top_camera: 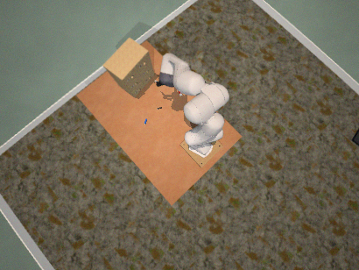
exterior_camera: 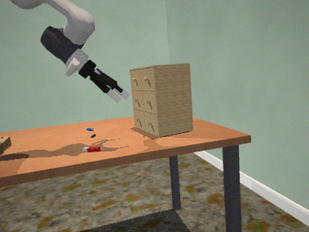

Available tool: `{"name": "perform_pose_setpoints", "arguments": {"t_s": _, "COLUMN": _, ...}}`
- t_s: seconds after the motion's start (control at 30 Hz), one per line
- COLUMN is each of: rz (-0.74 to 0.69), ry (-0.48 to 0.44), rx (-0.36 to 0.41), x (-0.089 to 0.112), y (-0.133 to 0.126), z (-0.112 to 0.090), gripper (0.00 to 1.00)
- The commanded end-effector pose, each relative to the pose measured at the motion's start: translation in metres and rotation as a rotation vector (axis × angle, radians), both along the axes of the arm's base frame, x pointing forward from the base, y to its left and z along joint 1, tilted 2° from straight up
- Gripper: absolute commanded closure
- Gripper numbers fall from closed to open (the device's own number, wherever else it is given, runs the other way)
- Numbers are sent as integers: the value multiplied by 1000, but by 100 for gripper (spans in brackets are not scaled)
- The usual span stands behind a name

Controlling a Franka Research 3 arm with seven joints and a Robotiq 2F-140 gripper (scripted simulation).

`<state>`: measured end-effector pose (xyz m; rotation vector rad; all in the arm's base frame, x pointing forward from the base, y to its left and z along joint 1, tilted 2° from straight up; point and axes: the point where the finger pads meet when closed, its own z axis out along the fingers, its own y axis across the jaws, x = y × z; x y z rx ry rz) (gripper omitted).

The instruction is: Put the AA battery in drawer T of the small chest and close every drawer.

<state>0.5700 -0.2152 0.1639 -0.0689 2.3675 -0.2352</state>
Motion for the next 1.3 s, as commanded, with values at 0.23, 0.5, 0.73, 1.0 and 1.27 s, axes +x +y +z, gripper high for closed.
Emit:
{"name": "perform_pose_setpoints", "arguments": {"t_s": 0.23, "rz": 59, "ry": -82, "rx": 118, "x": 11, "y": 27, "z": 3, "gripper": 0}}
{"name": "perform_pose_setpoints", "arguments": {"t_s": 0.5, "rz": 78, "ry": -102, "rx": 159, "x": 8, "y": 38, "z": 2, "gripper": 80}}
{"name": "perform_pose_setpoints", "arguments": {"t_s": 0.73, "rz": 78, "ry": -102, "rx": 159, "x": 8, "y": 38, "z": 2, "gripper": 80}}
{"name": "perform_pose_setpoints", "arguments": {"t_s": 1.0, "rz": 78, "ry": -102, "rx": 159, "x": 8, "y": 38, "z": 2, "gripper": 80}}
{"name": "perform_pose_setpoints", "arguments": {"t_s": 1.27, "rz": 78, "ry": -102, "rx": 159, "x": 8, "y": 38, "z": 2, "gripper": 80}}
